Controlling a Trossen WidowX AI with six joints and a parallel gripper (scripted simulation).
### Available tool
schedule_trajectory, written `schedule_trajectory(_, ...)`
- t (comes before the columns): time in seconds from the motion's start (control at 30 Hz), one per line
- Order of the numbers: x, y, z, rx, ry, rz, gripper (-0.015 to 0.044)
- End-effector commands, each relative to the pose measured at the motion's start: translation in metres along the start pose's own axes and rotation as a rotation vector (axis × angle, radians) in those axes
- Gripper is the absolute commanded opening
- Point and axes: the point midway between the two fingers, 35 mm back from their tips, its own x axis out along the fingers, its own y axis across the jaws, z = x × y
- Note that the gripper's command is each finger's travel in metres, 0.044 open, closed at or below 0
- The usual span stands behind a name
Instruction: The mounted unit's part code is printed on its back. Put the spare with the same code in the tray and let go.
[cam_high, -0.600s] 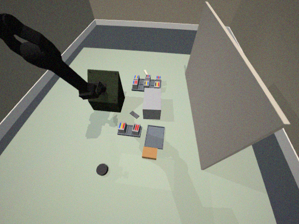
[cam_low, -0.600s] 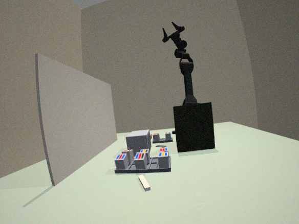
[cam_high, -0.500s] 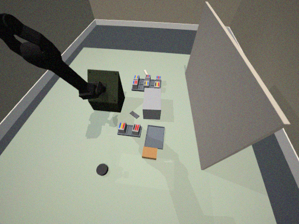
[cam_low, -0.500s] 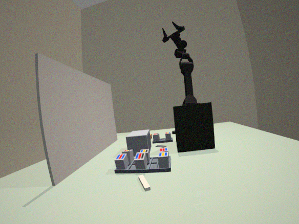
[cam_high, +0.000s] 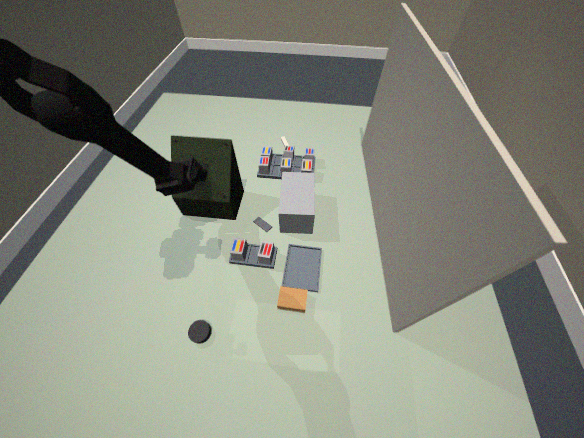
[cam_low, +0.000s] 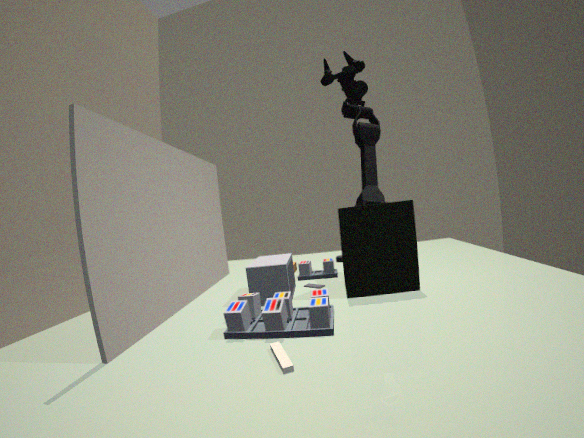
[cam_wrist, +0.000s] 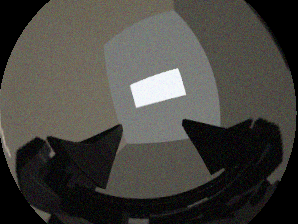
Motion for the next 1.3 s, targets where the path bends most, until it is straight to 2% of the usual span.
schedule_trajectory(0.0, -0.020, -0.005, -0.041, 0.100, 0.096, -0.072, 0.0440)
schedule_trajectory(0.3, -0.065, -0.008, -0.120, 0.339, 0.304, -0.250, 0.0440)
schedule_trajectory(0.63, -0.120, 0.024, -0.200, 0.598, 0.535, -0.412, 0.0440)
schedule_trajectory(0.93, -0.170, 0.082, -0.257, 0.832, 0.755, -0.522, 0.0440)
schedule_trajectory(1.27, -0.222, 0.179, -0.297, 1.091, 1.026, -0.594, 0.0440)
